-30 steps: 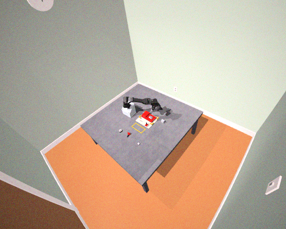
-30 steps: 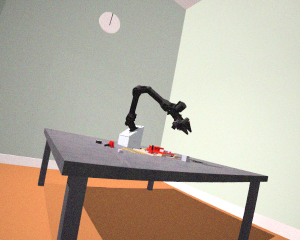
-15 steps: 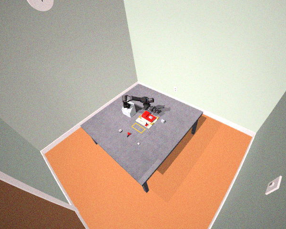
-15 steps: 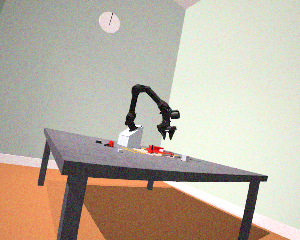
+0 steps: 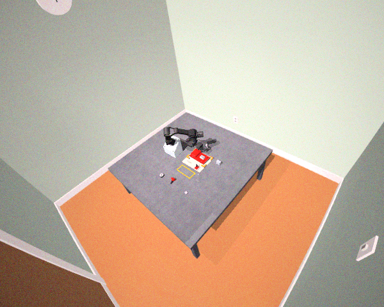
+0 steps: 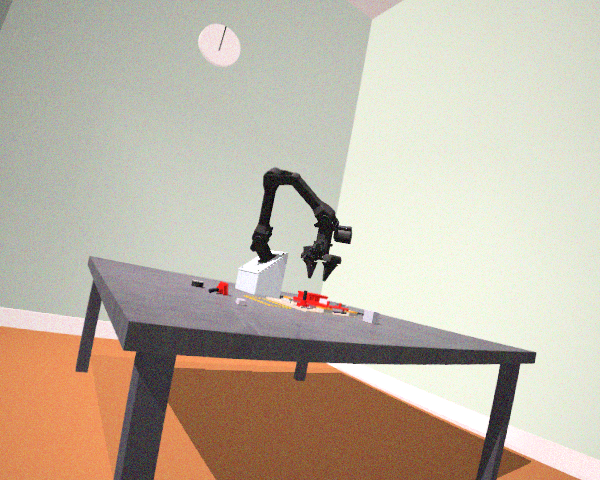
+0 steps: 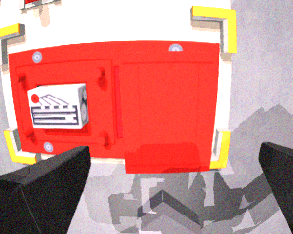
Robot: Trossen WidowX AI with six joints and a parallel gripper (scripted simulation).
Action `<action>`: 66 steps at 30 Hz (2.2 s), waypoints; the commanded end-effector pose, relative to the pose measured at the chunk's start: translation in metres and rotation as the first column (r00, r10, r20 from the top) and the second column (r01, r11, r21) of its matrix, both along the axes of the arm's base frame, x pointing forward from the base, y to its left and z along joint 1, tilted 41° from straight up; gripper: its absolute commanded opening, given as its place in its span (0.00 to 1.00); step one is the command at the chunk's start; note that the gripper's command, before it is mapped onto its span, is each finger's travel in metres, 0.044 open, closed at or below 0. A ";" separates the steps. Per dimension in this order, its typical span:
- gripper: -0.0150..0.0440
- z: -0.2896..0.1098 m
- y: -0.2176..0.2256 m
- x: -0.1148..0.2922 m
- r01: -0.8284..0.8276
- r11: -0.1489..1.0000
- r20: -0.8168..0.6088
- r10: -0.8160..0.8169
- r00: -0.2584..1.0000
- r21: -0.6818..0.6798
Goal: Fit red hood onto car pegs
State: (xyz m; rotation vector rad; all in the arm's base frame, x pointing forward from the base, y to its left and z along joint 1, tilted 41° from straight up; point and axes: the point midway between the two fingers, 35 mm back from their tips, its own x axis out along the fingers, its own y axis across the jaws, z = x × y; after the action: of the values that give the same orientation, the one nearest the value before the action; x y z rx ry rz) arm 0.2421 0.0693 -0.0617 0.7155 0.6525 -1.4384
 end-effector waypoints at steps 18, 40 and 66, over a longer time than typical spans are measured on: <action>1.00 -0.008 -0.009 0.000 -0.009 1.000 -0.006 0.009 1.000 -0.011; 1.00 -0.019 -0.018 0.002 -0.009 1.000 -0.006 0.009 1.000 -0.012; 1.00 -0.032 -0.029 0.002 -0.009 1.000 -0.005 0.009 1.000 -0.013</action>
State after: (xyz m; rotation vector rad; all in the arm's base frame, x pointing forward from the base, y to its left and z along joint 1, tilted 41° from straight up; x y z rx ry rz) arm 0.2438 0.0435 -0.0917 0.7028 0.6528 -1.4364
